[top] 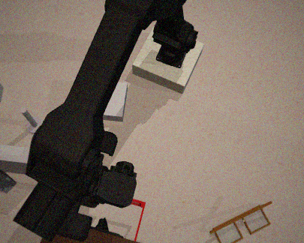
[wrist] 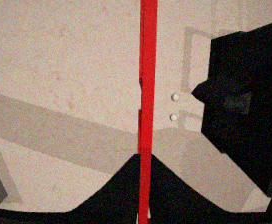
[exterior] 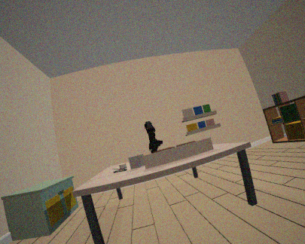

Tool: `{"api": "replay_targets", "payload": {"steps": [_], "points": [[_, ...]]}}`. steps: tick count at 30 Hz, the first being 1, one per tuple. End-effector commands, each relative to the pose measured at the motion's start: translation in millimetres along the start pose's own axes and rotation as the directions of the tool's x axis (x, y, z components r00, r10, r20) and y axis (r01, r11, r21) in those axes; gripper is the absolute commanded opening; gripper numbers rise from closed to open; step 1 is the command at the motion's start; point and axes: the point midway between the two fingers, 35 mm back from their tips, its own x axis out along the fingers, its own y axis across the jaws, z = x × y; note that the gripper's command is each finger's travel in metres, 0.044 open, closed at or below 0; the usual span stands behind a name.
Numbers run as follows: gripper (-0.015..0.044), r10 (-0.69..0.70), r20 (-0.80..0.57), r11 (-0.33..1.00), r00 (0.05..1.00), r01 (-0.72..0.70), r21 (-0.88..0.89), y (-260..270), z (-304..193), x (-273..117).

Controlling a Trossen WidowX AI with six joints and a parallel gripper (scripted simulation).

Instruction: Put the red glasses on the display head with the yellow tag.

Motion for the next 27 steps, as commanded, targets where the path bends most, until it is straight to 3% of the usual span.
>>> {"api": "replay_targets", "payload": {"steps": [1,27], "points": [[0.0,0.002,-0.001,1.0,1.0,-0.002,0.003,-7,0,1],[0.0,0.0,-0.001,1.0,1.0,0.0,0.003,-36,0,1]]}}
